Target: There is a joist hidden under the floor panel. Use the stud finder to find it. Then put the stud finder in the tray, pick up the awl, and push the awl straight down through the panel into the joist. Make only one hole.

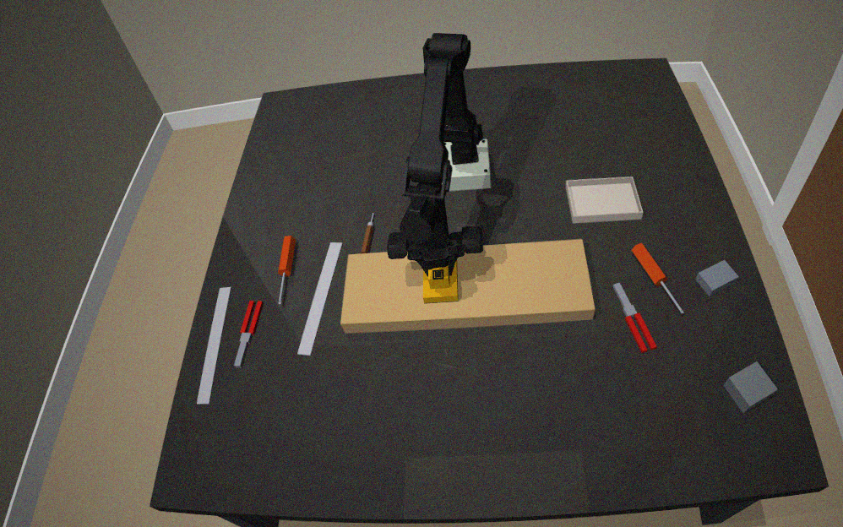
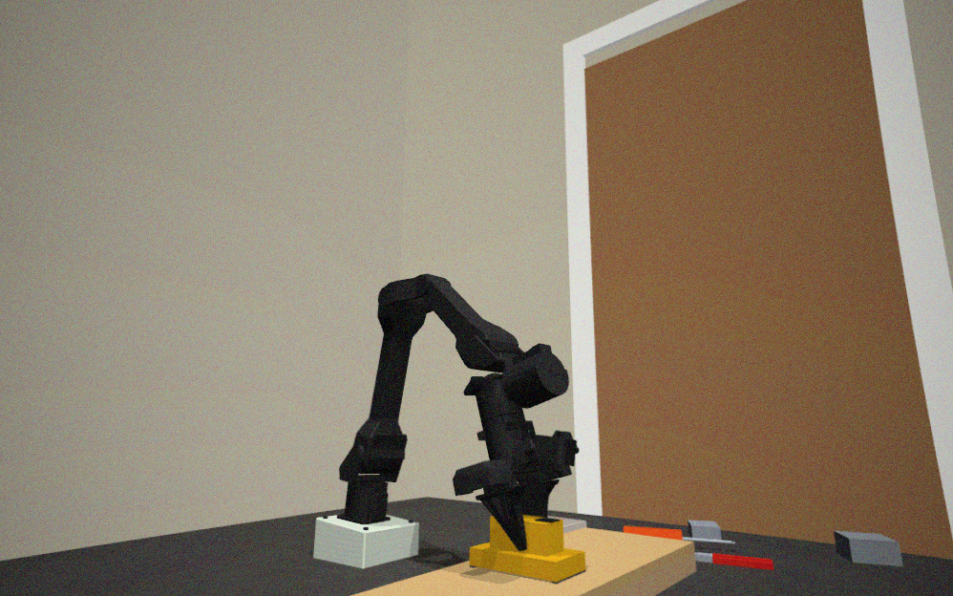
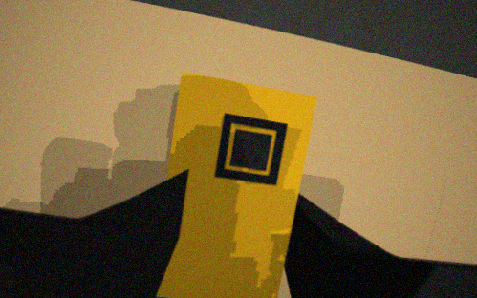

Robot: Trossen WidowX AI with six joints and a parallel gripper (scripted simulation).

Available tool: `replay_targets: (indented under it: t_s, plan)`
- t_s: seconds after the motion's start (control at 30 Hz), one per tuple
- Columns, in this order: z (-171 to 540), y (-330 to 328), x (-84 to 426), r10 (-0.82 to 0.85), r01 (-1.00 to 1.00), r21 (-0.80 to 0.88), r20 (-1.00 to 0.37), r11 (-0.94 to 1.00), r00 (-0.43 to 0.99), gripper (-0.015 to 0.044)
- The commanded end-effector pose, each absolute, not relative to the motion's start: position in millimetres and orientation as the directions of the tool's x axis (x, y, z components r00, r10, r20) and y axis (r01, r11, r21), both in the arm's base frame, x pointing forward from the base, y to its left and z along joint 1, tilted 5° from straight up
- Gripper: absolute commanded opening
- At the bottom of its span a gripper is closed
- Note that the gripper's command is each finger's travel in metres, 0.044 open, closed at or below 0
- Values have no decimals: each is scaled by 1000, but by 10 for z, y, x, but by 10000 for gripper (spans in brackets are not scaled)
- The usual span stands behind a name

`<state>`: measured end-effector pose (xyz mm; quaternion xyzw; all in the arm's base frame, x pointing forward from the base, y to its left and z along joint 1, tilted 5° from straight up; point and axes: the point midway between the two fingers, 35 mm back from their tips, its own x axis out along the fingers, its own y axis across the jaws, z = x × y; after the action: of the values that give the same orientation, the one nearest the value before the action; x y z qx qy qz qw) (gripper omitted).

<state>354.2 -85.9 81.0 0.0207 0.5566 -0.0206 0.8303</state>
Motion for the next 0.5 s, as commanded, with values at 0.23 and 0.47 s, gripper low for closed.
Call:
replay_targets:
  t_s: [0.23, 0.47]
  plan:
    - [804, -692, 3548, -11, 60, 13, -926, 998, 378, 0]
    - [806, -589, 3555, -10, 60, 14, -926, 998, 378, 0]
